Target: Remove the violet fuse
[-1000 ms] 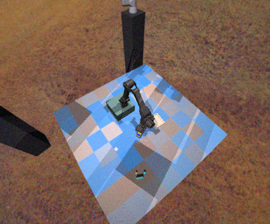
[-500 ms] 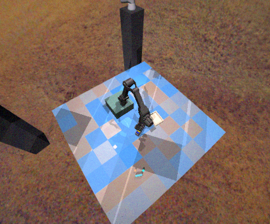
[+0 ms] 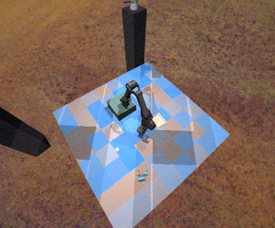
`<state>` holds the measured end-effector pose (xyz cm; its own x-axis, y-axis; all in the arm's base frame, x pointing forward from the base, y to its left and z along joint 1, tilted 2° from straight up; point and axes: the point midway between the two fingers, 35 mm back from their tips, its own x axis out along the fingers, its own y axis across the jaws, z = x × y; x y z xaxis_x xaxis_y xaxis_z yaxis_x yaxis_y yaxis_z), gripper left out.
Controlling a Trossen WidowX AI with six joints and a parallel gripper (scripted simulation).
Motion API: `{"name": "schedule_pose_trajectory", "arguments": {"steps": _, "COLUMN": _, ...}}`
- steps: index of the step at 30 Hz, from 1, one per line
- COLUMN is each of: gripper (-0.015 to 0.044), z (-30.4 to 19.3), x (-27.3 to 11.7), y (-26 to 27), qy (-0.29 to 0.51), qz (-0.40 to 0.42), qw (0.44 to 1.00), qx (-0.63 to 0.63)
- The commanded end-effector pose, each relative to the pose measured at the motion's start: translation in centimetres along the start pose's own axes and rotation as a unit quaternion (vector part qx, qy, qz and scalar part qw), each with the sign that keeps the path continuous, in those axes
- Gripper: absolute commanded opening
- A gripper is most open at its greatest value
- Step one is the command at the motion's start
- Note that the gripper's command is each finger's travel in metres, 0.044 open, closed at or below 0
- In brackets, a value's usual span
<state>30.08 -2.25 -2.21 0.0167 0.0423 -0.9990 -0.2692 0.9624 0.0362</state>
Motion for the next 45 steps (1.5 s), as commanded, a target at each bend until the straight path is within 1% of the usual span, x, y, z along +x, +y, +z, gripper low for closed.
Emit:
{"name": "schedule_pose_trajectory", "arguments": {"steps": 1, "gripper": 0.0067, "z": -0.1, "x": 0.2, "y": -0.1, "qy": 0.001, "qz": -0.002, "qw": 1.000, "qx": -0.001}}
{"name": "schedule_pose_trajectory", "arguments": {"steps": 13, "gripper": 0.0067, "z": -0.1, "x": 0.3, "y": -0.1, "qy": 0.001, "qz": -0.002, "qw": 1.000, "qx": -0.001}}
{"name": "schedule_pose_trajectory", "arguments": {"steps": 27, "gripper": 0.0067, "z": -0.1, "x": 1.2, "y": -0.1, "qy": 0.001, "qz": -0.002, "qw": 1.000, "qx": -0.001}}
{"name": "schedule_pose_trajectory", "arguments": {"steps": 37, "gripper": 0.0000, "z": -0.1, "x": 1.1, "y": 0.0, "qy": 0.001, "qz": 0.000, "qw": 1.000, "qx": 0.000}}
{"name": "schedule_pose_trajectory", "arguments": {"steps": 45, "gripper": 0.0000, "z": -0.1, "x": 1.0, "y": 0.0, "qy": 0.001, "qz": 0.000, "qw": 1.000, "qx": 0.000}}
